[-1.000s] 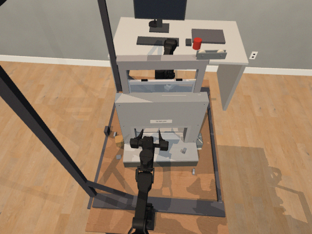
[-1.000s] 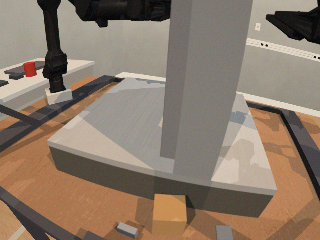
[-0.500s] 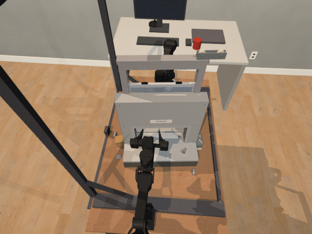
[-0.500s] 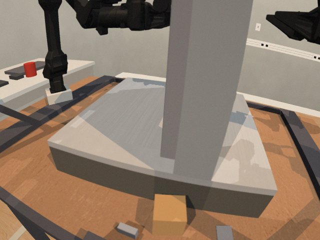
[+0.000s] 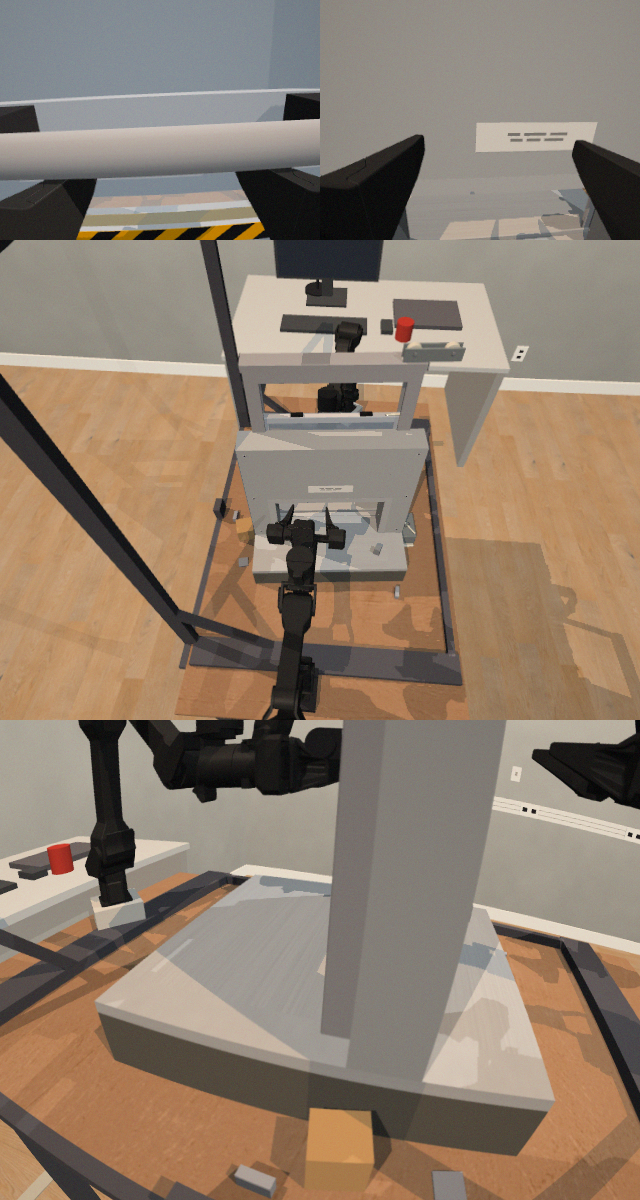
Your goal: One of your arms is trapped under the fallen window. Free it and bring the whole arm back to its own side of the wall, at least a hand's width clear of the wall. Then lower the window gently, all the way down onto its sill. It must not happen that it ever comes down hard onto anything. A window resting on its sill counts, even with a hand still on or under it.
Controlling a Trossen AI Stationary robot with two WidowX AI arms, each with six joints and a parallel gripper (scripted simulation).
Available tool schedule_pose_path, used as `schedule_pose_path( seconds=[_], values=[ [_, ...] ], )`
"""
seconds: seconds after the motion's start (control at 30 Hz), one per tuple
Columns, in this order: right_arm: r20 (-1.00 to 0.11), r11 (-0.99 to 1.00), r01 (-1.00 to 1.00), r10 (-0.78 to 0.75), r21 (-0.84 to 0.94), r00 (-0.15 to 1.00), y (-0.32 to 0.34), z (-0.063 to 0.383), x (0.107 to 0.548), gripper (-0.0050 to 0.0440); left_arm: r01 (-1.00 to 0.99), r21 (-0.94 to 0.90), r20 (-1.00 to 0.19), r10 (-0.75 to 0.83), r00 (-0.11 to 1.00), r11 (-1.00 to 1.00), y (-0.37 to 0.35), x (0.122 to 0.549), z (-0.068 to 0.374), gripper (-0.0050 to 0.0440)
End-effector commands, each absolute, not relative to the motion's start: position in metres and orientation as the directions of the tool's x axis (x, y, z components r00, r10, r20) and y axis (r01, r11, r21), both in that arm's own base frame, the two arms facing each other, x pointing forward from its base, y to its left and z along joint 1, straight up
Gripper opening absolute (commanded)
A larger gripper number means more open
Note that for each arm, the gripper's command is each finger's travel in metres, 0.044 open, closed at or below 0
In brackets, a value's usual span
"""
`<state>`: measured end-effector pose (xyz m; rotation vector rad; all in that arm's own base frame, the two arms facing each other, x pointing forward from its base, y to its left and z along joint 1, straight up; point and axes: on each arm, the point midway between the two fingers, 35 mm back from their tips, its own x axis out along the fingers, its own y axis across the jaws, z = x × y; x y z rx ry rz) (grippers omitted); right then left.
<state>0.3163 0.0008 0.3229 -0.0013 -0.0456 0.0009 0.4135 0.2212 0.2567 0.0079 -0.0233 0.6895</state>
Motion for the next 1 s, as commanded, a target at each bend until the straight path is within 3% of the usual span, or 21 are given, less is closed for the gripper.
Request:
schedule_pose_path(
  seconds=[0.0, 0.03, 0.13, 0.3, 0.4, 0.43, 0.53, 0.97],
  values=[
    [0.087, 1.0, -0.002, 0.002, -0.003, 0.996, 0.002, 0.34, 0.313, 0.04, -0.632, -0.032, 0.111, 0.631, 0.767, 0.774, 0.222, 0.411, 0.283, 0.04],
    [0.087, 1.0, -0.002, 0.002, -0.003, 0.996, 0.002, 0.34, 0.313, 0.04, -0.631, -0.041, 0.146, 0.63, 0.763, 0.774, 0.221, 0.409, 0.303, 0.04],
    [0.087, 1.0, -0.002, 0.002, -0.003, 0.996, 0.002, 0.34, 0.313, 0.04, -0.633, -0.032, 0.146, 0.63, 0.763, 0.774, 0.221, 0.409, 0.303, 0.04],
    [0.087, 1.0, -0.002, 0.002, -0.003, 0.996, 0.002, 0.34, 0.313, 0.04, -0.634, -0.021, 0.109, 0.632, 0.767, 0.773, 0.221, 0.41, 0.273, 0.04],
    [0.087, 1.0, -0.002, 0.002, -0.003, 0.996, 0.002, 0.34, 0.313, 0.04, -0.633, -0.031, 0.14, 0.63, 0.764, 0.774, 0.221, 0.409, 0.289, 0.04],
    [0.087, 1.0, -0.002, 0.002, -0.003, 0.996, 0.002, 0.34, 0.313, 0.04, -0.633, -0.024, 0.107, 0.632, 0.768, 0.773, 0.222, 0.411, 0.268, 0.04],
    [0.087, 1.0, -0.002, 0.002, -0.003, 0.996, 0.002, 0.34, 0.313, 0.04, -0.636, -0.026, 0.107, 0.635, 0.765, 0.771, 0.222, 0.41, 0.263, 0.04],
    [0.087, 1.0, -0.002, 0.002, -0.003, 0.996, 0.002, 0.34, 0.313, 0.04, -0.641, -0.032, 0.148, 0.638, 0.756, 0.767, 0.222, 0.409, 0.265, 0.04]
  ],
)
